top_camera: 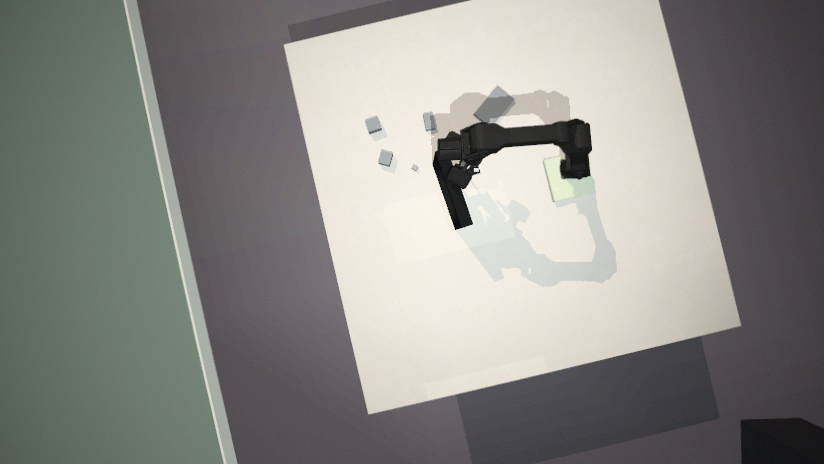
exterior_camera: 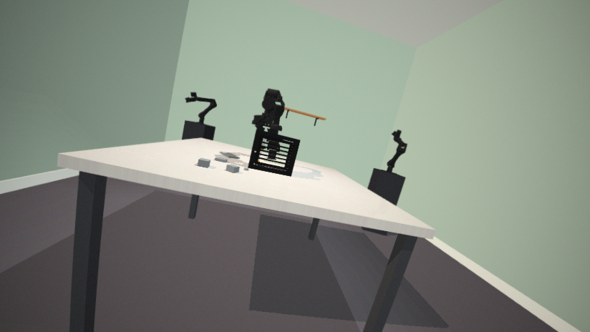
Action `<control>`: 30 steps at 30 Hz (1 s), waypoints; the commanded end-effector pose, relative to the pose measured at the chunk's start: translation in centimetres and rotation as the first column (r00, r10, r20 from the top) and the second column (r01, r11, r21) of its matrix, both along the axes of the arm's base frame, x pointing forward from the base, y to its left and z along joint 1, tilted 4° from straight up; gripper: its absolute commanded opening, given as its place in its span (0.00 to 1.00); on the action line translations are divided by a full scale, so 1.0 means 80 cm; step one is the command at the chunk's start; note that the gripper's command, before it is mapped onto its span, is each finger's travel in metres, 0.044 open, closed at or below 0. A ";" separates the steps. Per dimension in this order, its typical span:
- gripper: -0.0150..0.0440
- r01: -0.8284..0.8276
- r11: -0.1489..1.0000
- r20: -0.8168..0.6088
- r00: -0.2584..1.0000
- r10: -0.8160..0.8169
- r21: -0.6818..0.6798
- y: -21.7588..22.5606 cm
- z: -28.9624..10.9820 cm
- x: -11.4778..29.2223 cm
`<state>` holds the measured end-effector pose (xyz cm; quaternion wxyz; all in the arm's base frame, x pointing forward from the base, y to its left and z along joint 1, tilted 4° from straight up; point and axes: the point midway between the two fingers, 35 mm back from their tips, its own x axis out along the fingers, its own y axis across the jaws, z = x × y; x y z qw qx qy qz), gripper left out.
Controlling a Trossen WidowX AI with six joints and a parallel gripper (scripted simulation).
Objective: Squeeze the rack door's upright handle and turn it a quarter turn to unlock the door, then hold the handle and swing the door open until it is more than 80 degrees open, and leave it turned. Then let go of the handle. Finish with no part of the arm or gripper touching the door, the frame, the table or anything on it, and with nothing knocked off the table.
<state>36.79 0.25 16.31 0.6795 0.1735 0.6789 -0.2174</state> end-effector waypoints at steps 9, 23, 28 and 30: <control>0.76 -0.530 0.848 -0.030 0.847 0.530 0.022 0.000 -0.001 0.000; 0.76 -0.947 0.315 -0.044 0.312 0.949 0.060 0.001 -0.001 0.000; 0.76 -0.995 0.073 -0.042 0.070 0.997 0.075 0.001 -0.001 0.000; 0.76 -0.996 -0.026 -0.040 -0.029 0.999 0.081 0.001 -0.001 0.000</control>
